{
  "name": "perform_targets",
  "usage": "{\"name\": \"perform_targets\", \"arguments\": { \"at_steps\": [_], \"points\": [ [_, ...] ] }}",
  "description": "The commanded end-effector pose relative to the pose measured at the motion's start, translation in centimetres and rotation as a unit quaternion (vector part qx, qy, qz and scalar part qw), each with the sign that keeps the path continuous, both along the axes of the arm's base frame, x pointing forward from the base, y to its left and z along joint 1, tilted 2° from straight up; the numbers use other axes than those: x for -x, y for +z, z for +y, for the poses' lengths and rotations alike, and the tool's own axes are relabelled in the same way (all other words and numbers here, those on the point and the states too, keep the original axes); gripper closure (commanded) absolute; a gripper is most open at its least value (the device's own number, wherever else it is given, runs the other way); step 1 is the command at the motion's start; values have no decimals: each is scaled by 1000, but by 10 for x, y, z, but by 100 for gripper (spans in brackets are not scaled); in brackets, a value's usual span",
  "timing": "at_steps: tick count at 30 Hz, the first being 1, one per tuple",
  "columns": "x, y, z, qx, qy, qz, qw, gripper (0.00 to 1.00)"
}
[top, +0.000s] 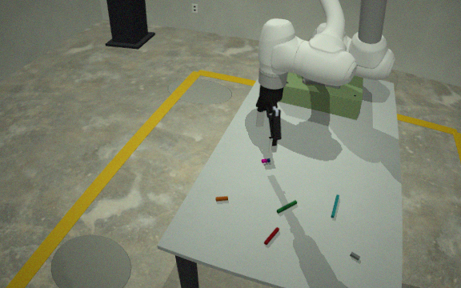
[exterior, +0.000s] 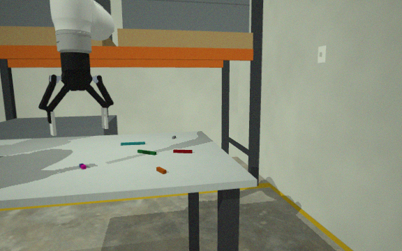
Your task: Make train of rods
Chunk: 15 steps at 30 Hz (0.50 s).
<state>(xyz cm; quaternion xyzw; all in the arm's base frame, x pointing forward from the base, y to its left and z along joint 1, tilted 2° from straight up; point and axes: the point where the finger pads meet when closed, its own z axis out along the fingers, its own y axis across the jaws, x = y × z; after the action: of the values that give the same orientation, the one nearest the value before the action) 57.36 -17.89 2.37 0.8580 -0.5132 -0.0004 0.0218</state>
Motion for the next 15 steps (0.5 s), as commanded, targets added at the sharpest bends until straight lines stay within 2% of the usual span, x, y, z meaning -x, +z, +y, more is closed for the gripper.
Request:
{"name": "perform_targets", "arguments": {
  "at_steps": [1,4,6,14,15],
  "points": [
    [0,0,0,0,0,0,1000,0],
    [-7,0,0,0,6,0,1000,0],
    [-43,1,3,-1,41,1,999,0],
    [-142,-4,19,-3,137,5,991,0],
    [-142,-4,19,-3,137,5,991,0]
  ]
}}
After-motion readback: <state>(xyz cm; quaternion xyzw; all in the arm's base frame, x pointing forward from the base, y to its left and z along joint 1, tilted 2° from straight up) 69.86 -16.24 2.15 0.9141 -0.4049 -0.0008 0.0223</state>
